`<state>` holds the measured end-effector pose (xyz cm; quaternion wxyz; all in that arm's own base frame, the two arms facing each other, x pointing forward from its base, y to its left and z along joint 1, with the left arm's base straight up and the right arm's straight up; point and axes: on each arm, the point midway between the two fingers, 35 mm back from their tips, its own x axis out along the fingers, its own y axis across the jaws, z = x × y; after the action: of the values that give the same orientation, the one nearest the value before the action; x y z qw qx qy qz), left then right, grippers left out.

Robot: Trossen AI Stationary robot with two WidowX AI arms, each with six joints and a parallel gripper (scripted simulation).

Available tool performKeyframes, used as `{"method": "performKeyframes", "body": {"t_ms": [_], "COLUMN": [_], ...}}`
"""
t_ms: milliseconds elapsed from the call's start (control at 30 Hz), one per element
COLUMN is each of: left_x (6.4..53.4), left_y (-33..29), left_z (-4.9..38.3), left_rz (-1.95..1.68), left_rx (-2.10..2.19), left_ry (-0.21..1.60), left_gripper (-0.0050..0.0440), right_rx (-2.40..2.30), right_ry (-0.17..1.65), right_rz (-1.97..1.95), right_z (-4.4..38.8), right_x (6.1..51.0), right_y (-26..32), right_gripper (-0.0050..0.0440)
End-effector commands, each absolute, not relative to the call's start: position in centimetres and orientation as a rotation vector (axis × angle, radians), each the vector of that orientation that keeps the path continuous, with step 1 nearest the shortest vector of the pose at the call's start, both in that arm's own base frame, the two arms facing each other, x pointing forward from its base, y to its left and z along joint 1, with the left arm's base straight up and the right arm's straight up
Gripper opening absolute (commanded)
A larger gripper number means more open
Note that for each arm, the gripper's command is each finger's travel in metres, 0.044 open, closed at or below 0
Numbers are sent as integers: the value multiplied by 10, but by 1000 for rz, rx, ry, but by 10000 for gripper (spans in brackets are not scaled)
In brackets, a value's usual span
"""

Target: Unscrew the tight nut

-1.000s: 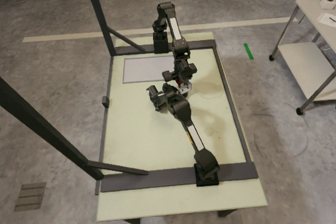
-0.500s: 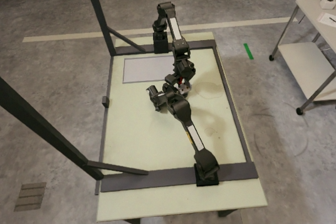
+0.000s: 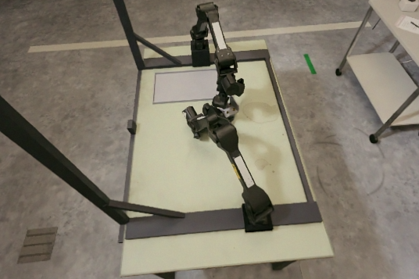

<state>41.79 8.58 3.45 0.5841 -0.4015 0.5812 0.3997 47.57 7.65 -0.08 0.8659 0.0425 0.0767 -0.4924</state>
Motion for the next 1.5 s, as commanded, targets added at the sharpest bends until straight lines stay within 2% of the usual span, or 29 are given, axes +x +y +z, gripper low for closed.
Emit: {"method": "performKeyframes", "body": {"t_ms": [0,467,633,1033,1467], "left_x": [420,420,420,421,421], "left_y": [86,86,86,86,86], "left_z": [38,38,38,38,38], "left_rz": [986,1345,1345,1684,1729], "left_rx": [-996,-1363,-1363,-1710,-1757], "left_ry": [1318,1092,1092,784,733], "left_gripper": [130,130,130,130,130], "right_rx": [133,133,133,133,133], "right_ry": [130,130,130,130,130], "right_rz": [-1028,-1028,-1028,-1028,-1028], "right_z": [22,22,22,22,22], "right_x": [481,481,481,481,481], "right_y": [78,78,78,78,78], "right_gripper": [245,245,245,245,245]}}
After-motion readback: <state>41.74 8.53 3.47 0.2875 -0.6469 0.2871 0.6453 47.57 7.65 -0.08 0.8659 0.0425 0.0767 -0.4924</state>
